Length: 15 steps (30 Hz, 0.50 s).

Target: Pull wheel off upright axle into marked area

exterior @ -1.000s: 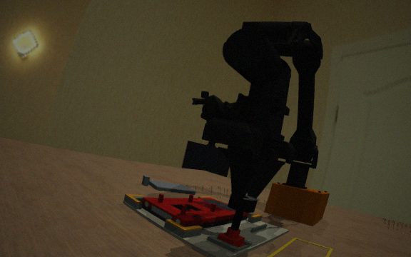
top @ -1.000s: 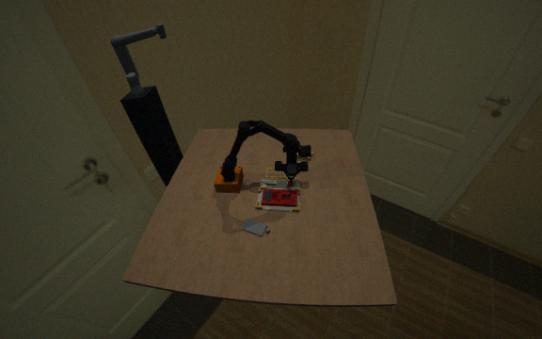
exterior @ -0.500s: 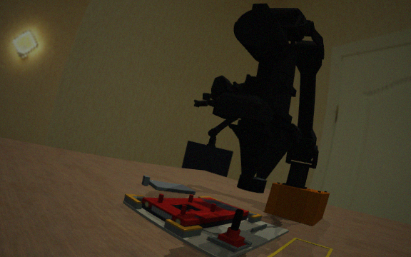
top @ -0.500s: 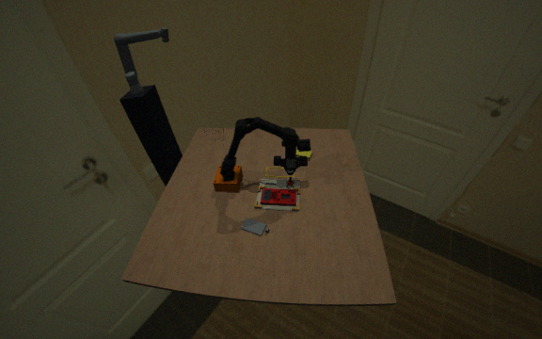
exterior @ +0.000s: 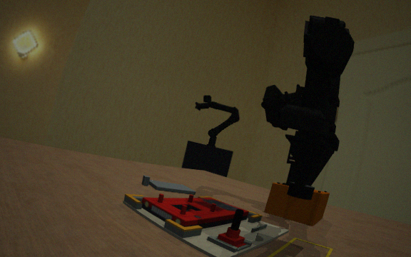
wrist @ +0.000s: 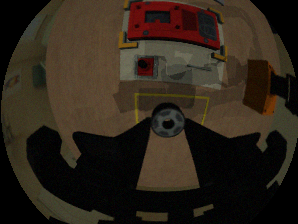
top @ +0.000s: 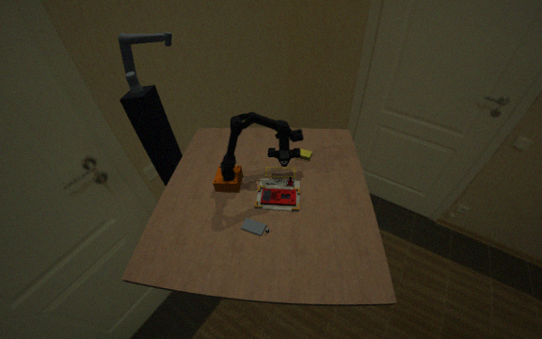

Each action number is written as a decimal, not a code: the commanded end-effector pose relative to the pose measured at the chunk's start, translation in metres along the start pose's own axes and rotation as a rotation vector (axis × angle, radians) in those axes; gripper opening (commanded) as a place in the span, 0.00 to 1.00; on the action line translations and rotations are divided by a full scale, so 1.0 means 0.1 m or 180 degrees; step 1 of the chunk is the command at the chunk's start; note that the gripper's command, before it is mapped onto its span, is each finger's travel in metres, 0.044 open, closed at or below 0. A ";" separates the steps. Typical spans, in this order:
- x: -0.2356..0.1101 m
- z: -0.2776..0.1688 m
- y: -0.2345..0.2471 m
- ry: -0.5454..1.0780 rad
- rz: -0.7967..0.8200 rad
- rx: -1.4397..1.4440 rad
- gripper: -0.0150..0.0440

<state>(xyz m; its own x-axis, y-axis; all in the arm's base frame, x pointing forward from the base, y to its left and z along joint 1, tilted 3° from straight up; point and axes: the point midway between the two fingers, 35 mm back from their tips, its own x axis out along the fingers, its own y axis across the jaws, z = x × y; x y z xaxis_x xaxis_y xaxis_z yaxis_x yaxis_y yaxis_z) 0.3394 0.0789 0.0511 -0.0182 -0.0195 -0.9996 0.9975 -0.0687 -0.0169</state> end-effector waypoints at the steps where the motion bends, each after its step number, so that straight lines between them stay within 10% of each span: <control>1: -0.01 -0.18 -0.15 0.0018 -0.0016 0.0022 0.25; 15: 0.18 -0.31 -0.27 0.0019 -0.0017 0.0025 0.25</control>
<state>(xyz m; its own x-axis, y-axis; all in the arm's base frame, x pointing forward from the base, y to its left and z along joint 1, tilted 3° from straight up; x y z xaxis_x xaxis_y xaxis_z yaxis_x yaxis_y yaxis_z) 0.3180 0.1108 0.0440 -0.0095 -0.0133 -0.9999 0.9975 -0.0705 -0.0085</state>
